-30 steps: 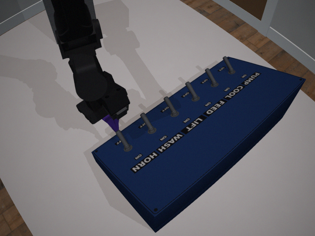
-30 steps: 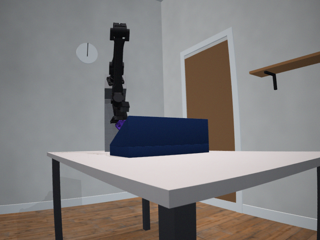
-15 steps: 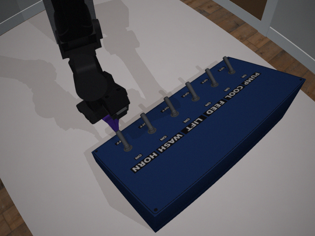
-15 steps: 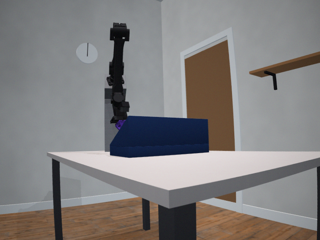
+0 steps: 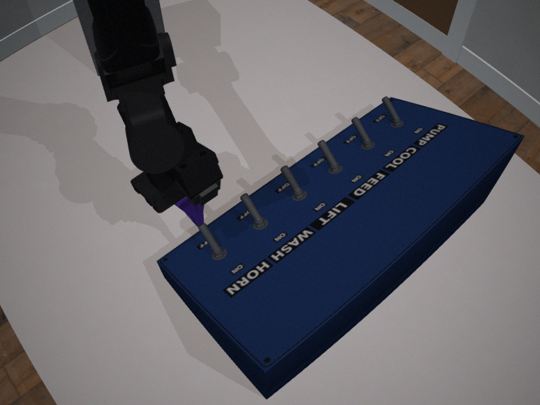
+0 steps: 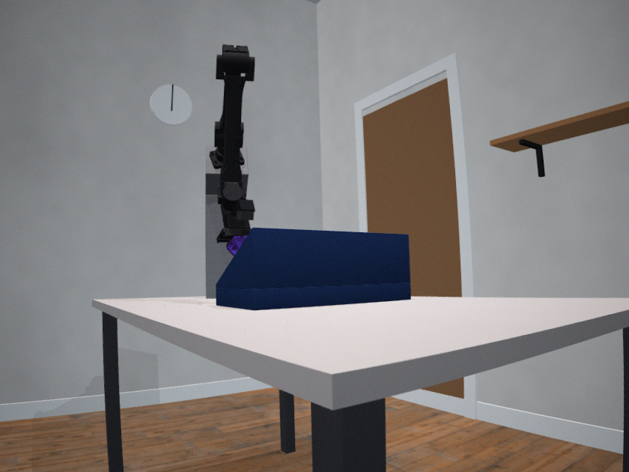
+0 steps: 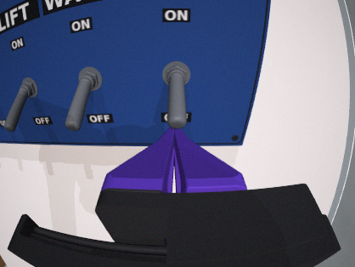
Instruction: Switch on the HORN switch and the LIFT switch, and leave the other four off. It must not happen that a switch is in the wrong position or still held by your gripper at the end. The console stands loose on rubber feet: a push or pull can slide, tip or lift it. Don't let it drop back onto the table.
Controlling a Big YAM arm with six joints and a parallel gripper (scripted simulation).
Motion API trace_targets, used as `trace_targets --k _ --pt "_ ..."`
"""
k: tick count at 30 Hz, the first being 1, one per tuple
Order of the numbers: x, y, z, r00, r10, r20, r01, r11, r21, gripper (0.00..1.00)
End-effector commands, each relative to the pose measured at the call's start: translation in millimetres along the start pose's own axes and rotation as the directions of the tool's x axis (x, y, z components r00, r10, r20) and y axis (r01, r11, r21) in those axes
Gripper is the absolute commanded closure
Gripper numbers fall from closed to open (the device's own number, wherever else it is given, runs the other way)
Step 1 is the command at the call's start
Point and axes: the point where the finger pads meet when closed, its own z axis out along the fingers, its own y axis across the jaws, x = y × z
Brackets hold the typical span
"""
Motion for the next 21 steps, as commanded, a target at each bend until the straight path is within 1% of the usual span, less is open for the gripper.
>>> trace_targets --k 1,10,11,13,21 --pt "-48.3 0.0 -0.3 0.995 -0.007 0.098 0.007 1.000 0.003 1.00" --pt "-49.0 0.3 -0.3 0.995 -0.007 0.095 0.007 1.000 0.002 1.00" --pt "-51.8 -0.4 -0.6 0.995 -0.009 0.104 0.008 1.000 0.004 1.00" --pt "-50.0 0.4 -0.4 0.996 -0.006 0.092 0.006 1.000 0.001 1.00" --pt "-56.7 0.1 -0.9 0.995 -0.008 0.100 0.007 1.000 0.003 1.00"
